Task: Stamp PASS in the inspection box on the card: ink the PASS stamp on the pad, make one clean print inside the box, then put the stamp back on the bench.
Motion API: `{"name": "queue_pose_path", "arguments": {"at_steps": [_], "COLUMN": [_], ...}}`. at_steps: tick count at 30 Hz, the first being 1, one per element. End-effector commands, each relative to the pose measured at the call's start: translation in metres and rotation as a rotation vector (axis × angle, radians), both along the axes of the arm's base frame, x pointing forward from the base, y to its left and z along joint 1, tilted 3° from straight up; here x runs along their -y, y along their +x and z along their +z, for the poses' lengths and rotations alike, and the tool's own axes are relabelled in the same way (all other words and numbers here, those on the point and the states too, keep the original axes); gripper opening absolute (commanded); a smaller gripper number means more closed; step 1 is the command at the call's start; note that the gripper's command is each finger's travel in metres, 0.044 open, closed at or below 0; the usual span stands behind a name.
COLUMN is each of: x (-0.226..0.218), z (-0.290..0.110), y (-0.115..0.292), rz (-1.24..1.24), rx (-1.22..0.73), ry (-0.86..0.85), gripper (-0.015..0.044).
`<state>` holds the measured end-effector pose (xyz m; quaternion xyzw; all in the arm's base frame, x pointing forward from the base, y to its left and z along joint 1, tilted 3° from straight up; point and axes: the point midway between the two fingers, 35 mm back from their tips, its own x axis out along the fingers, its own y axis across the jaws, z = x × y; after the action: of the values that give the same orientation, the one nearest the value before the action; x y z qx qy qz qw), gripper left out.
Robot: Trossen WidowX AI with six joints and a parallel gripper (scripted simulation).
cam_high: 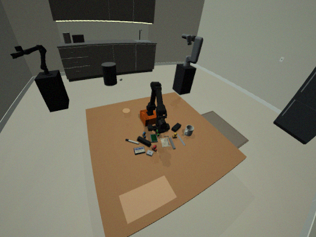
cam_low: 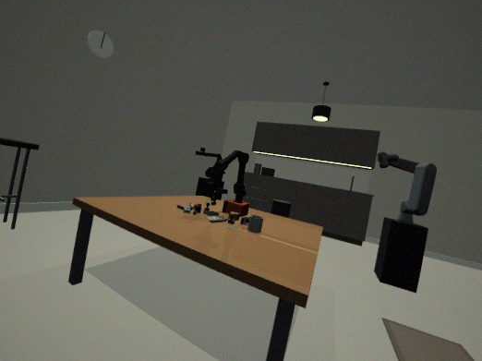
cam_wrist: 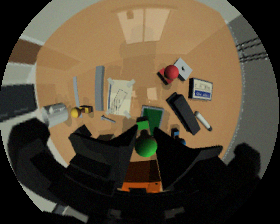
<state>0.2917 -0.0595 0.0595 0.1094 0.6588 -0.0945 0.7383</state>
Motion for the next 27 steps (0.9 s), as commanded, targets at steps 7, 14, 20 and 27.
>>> {"name": "queue_pose_path", "arguments": {"at_steps": [7, 14, 20, 27], "x": [-0.017, -0.031, -0.043, -0.056], "z": [0.001, 0.002, 0.003, 0.004], "y": [0.019, 0.032, 0.043, 0.052], "rz": [-0.258, -0.447, -0.609, -0.757], "rx": [-0.012, -0.013, -0.014, -0.013], "ry": [0.022, 0.039, 0.054, 0.067], "gripper": [0.0, 0.0, 0.0, 0.0]}}
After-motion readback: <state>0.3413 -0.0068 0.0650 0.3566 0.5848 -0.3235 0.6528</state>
